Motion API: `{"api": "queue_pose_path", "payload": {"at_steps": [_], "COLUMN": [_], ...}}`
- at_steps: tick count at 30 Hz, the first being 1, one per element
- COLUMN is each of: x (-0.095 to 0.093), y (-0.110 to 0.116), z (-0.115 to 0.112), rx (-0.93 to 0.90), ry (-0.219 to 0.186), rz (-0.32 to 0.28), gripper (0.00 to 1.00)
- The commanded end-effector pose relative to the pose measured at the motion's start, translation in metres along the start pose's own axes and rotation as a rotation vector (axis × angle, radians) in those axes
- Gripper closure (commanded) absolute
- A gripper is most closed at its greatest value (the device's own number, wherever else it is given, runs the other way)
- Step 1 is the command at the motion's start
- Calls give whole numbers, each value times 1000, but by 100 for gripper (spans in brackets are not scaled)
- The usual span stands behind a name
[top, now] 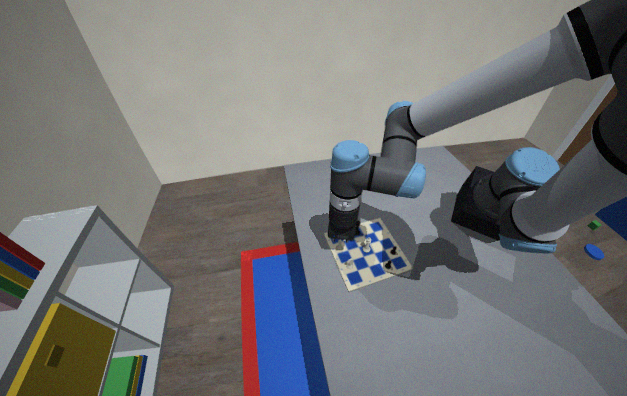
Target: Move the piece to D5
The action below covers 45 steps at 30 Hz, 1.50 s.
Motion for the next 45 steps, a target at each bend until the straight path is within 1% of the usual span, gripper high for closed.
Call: {"api": "queue_pose_path", "payload": {"at_steps": [1,9,15,45], "x": [-5,-23,-30,-30], "y": [0,0,0,0], "z": [0,0,0,0], "rx": [0,0,0,0], "ry": [-1,-1,-1,-1], "rz": [0,0,0,0], "gripper": [27,27,27,27]}}
Point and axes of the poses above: the point where the finger pads meet when closed, its own x axis back along the fingers, its own z axis across the jaws, y = z × x, the point moved 8 cm from there along x, back along the fingers, and after that the axes turned 11 degrees about x, right-handed, at the moved point
